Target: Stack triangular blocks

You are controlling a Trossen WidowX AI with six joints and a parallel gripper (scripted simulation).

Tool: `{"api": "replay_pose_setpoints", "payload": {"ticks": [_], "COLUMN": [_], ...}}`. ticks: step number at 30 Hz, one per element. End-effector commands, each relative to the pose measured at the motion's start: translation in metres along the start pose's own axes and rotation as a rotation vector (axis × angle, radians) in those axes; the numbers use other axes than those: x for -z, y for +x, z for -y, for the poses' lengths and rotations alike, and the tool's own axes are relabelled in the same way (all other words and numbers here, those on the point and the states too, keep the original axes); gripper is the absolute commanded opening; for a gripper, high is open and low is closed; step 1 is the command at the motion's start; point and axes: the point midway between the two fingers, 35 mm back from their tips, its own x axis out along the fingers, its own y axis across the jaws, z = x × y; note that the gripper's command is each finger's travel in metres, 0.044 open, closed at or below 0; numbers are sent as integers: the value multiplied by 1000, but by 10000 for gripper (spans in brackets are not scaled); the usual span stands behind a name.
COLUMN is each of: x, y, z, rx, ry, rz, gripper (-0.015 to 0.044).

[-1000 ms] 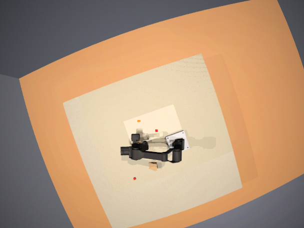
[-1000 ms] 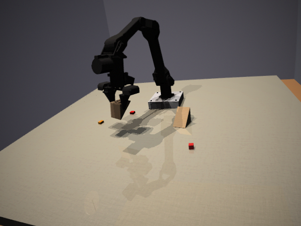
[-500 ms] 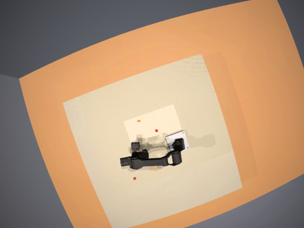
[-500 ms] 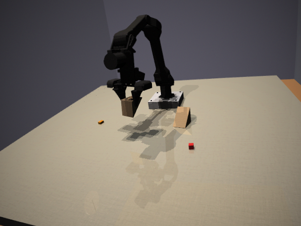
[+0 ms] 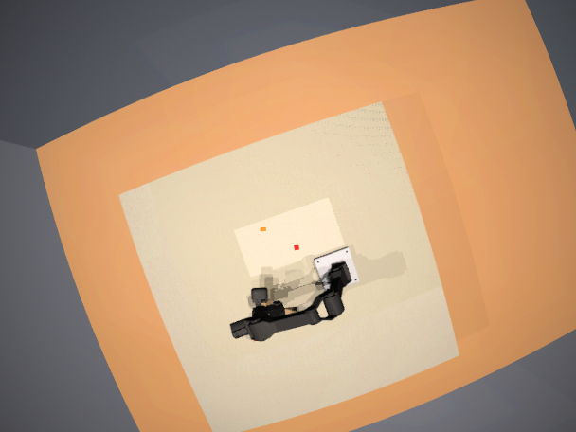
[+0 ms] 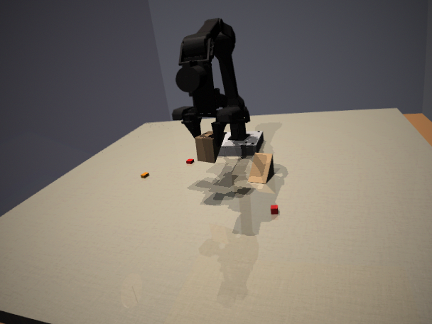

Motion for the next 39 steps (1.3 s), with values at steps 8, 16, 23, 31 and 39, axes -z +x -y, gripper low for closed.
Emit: {"api": "replay_pose_setpoints", "payload": {"ticks": [8,16,23,31,39], "x": [-17,-36,-50,-57,-68], "y": [-16,-27,-30,-12,15], "z": [50,82,86,87,89], "rx": [17,21,21,21,21], "ry": [-17,-32,-35,-35,-35], "rz": [33,59,64,65,65], "gripper": [0,0,0,0,0]}}
